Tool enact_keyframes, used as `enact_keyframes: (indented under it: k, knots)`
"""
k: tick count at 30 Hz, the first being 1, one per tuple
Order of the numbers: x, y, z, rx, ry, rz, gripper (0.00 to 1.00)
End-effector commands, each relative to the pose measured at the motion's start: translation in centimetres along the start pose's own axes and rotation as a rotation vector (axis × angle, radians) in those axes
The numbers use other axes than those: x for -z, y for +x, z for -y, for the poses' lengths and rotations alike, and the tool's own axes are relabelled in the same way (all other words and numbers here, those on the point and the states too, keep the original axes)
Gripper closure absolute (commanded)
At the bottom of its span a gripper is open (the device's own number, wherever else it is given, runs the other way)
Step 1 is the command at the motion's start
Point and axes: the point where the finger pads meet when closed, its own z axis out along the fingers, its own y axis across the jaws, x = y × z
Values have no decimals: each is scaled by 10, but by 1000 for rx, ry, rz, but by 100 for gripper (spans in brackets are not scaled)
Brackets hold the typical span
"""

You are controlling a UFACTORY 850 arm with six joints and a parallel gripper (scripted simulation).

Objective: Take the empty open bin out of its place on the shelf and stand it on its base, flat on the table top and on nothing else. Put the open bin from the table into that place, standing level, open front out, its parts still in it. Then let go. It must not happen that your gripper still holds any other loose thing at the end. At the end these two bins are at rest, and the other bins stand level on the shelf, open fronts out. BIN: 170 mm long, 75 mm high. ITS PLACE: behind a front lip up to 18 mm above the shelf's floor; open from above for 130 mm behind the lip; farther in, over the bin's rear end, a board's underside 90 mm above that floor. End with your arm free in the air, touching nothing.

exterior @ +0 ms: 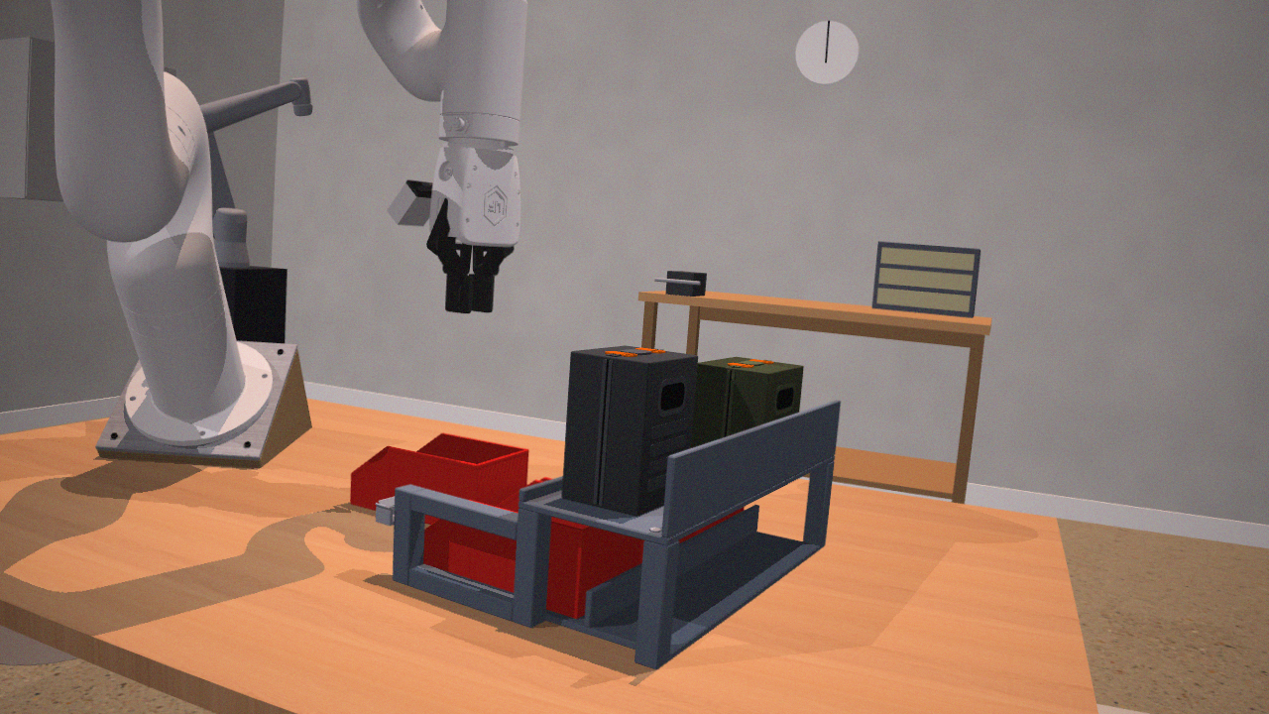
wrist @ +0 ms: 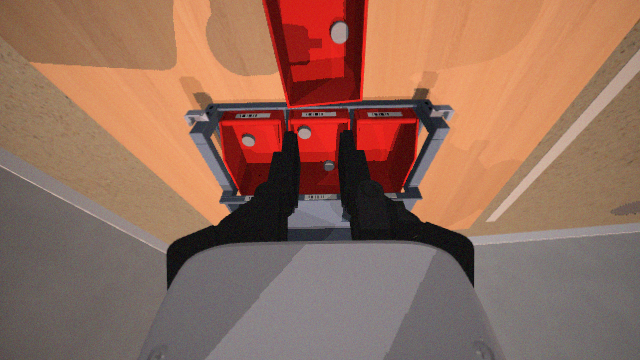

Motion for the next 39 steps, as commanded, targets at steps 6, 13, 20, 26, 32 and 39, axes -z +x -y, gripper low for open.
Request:
enact_keyframes:
  k: [6, 13, 20, 26, 32, 39]
  knots:
    - [1, -1, 0, -1, -1, 1, 100]
    - [1, -1, 0, -1, -1, 1, 100]
    - [1, -1, 0, -1, -1, 1, 100]
    - [0, -1, 0, -1, -1, 1, 100]
    - [-8, 1, 5, 8, 1, 3, 100]
    - [-30, 5, 19, 30, 5, 6, 100]
